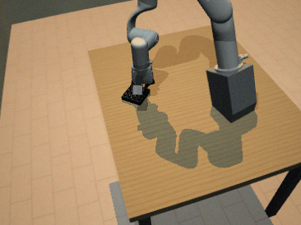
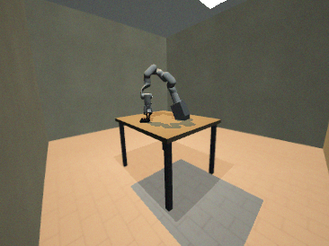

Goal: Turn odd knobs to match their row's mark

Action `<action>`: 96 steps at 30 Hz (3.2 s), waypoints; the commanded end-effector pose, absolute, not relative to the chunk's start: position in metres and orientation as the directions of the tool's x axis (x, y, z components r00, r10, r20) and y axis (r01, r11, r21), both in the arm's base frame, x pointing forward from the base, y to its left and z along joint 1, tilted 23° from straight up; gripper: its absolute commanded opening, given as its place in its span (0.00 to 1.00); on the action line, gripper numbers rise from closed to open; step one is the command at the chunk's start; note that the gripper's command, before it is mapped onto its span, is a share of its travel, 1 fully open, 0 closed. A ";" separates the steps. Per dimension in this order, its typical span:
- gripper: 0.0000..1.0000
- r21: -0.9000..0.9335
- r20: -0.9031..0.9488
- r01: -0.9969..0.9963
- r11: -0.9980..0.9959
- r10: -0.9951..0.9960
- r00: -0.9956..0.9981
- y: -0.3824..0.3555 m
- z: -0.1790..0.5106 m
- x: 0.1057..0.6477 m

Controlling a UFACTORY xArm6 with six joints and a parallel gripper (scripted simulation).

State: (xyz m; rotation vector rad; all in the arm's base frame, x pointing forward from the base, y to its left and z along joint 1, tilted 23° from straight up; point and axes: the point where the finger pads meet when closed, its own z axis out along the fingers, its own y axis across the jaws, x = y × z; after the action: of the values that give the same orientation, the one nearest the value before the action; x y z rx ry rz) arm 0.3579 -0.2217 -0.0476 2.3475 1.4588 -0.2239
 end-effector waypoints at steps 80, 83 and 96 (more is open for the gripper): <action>0.19 -0.090 -0.381 0.930 0.355 0.851 -0.362 -0.222 -0.047 0.359; 0.19 -0.090 -0.381 0.930 0.355 0.851 -0.362 -0.222 -0.047 0.359; 0.19 -0.090 -0.381 0.931 0.355 0.851 -0.361 -0.217 -0.035 0.358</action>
State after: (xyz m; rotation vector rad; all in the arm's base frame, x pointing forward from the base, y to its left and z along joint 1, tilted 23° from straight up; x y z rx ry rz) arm 0.3573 -0.2190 -0.0414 1.5902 2.3531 -0.4269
